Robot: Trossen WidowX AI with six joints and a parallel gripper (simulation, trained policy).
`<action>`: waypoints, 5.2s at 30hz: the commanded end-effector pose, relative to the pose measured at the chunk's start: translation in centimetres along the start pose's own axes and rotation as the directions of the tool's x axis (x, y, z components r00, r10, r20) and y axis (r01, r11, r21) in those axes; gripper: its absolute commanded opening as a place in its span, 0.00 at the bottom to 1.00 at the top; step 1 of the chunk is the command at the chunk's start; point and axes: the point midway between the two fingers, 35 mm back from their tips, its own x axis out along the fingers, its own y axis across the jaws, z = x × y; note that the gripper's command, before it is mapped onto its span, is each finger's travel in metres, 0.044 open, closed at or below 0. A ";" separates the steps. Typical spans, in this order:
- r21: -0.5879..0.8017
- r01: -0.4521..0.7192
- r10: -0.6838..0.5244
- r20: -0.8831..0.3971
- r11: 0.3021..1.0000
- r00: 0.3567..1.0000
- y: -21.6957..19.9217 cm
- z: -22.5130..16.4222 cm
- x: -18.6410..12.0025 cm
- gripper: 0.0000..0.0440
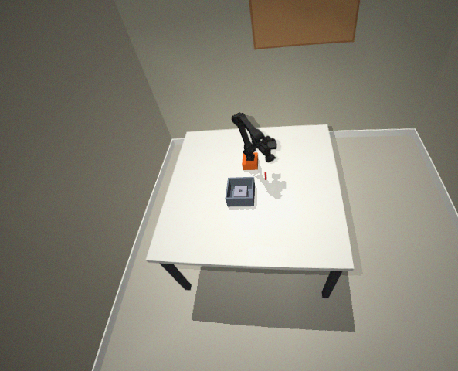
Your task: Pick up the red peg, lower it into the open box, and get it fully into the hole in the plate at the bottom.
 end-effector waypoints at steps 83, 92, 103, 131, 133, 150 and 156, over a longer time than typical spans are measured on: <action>0.556 0.274 -0.166 -0.614 -0.785 0.771 -10.4 -13.7 7.0 0.99; 0.527 0.289 -0.146 -0.637 -0.800 0.757 -10.8 -15.6 8.9 0.54; 0.467 0.343 -0.086 -0.683 -0.815 0.726 -10.3 -16.3 8.9 0.00; 0.510 0.205 -0.297 -0.733 -0.835 0.612 -13.4 -11.6 -3.3 0.00; 0.501 0.185 -0.304 -0.737 -0.845 0.604 -13.7 -11.7 -4.2 0.00; 0.424 0.057 -0.327 -0.770 -0.904 0.548 -16.9 -15.9 -10.3 0.00; 0.418 0.049 -0.327 -0.773 -0.907 0.544 -18.2 -18.2 -11.5 0.00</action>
